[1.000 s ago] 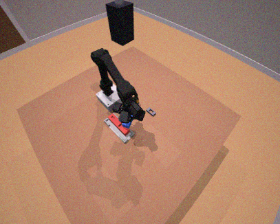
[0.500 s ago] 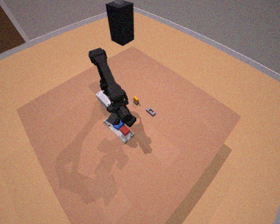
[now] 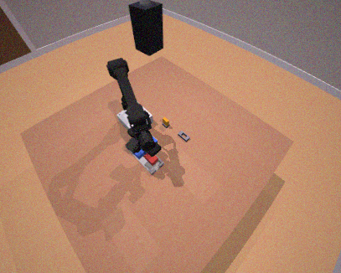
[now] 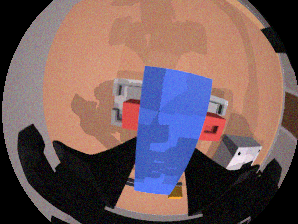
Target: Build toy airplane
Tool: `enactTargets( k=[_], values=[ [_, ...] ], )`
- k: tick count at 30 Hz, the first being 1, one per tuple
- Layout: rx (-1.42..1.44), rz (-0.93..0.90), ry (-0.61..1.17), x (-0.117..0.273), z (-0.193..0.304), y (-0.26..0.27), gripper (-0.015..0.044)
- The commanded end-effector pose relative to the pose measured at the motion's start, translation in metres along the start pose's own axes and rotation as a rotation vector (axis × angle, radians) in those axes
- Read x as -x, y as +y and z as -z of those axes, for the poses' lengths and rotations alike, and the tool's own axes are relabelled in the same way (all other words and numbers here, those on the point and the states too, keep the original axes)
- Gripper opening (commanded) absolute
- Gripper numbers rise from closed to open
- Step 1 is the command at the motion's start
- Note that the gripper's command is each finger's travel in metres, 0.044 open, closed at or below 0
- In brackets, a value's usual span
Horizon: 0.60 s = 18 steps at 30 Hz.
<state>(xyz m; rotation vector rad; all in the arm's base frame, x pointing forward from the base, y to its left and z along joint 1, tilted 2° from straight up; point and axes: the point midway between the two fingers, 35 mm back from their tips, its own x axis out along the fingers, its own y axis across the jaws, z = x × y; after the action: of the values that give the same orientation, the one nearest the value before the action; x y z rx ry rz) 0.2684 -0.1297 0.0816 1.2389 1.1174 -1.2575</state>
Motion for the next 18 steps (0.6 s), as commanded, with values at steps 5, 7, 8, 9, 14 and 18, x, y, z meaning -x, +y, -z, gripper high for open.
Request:
enactTargets(
  k=[5, 7, 8, 9, 14, 18],
  values=[
    [-0.007, -0.003, 0.002, 0.0, 0.0, 0.0, 0.0196],
    [-0.007, -0.003, 0.002, 0.0, 0.0, 0.0, 0.0196],
    [-0.007, -0.003, 0.002, 0.0, 0.0, 0.0, 0.0196],
    [-0.007, -0.003, 0.002, 0.0, 0.0, 0.0, 0.0196],
    [-0.007, -0.003, 0.002, -0.007, 0.0, 0.001, 0.0196],
    [-0.007, -0.003, 0.002, -0.014, 0.0, 0.001, 0.0196]
  ],
)
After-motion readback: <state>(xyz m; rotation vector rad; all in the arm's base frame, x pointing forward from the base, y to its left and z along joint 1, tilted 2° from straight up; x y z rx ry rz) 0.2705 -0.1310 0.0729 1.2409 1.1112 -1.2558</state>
